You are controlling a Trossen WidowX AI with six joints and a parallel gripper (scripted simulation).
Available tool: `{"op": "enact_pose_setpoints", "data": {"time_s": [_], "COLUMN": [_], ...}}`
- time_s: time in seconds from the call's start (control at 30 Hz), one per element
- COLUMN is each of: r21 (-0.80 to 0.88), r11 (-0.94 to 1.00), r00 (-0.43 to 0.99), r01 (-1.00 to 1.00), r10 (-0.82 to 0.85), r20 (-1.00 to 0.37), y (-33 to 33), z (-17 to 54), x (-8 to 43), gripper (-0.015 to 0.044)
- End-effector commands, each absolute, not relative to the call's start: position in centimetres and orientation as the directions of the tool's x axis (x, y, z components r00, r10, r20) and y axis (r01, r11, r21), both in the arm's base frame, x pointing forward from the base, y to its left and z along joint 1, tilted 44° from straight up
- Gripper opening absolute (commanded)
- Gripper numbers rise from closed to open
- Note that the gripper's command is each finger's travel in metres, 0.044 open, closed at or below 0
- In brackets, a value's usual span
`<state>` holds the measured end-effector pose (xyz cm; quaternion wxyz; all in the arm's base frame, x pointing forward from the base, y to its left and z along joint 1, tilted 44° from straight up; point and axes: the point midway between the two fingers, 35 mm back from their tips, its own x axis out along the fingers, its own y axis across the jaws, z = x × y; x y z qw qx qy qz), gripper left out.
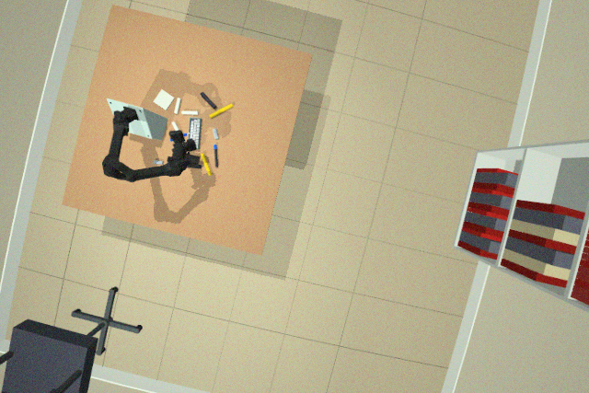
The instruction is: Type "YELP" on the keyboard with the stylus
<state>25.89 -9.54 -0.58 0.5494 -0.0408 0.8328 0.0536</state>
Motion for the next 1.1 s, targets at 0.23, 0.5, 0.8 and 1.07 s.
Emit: {"op": "enact_pose_setpoints", "data": {"time_s": [0.23,0.5,0.8,1.07], "r21": [-0.065,-0.158,-0.278,-0.391], "r11": [0.978,0.902,0.756,0.580], "r00": [-0.440,-0.471,-0.508,-0.541], "r01": [0.196,0.401,0.592,0.714], "r10": [0.029,0.055,0.082,0.103], "r20": [-0.897,-0.880,-0.858,-0.835], "y": [-7.2,-5.7,-4.0,-2.4], "z": [-1.9,-2.6,-3.4,-4.1], "x": [26.4,26.6,26.7,26.7], "gripper": [0.0000,0.0000,0.0000,0.0000]}}
